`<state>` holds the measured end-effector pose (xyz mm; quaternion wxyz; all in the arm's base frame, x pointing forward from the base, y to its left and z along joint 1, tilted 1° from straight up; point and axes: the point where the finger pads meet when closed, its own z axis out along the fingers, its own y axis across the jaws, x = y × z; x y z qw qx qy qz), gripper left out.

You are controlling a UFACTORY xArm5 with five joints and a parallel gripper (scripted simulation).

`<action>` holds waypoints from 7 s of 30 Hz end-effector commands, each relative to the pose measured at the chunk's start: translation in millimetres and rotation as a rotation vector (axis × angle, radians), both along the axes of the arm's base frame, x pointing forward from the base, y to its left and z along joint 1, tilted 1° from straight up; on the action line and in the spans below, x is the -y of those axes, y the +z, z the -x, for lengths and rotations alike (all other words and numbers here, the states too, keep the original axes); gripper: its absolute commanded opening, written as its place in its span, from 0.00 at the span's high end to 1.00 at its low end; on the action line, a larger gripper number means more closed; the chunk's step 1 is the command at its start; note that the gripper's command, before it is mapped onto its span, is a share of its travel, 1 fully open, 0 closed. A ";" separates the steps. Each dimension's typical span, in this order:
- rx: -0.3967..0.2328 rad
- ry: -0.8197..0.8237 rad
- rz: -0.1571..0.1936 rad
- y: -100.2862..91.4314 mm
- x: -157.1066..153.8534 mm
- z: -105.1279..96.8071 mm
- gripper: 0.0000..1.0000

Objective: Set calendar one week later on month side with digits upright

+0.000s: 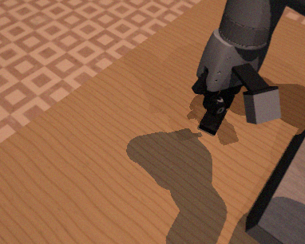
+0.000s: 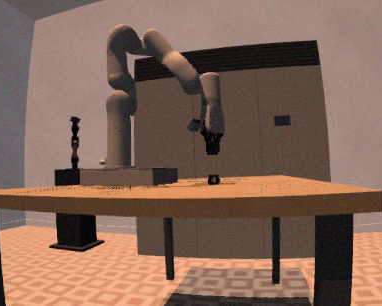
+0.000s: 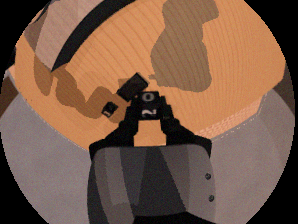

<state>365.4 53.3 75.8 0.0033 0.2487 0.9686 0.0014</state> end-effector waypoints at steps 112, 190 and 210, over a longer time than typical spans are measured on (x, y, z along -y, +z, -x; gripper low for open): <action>0.006 3.679 0.030 -4.7 -52.1 9.6 0.73; 0.006 3.803 0.031 -100.5 -53.0 9.0 0.73; 0.006 3.803 0.031 -100.5 -53.0 9.0 0.73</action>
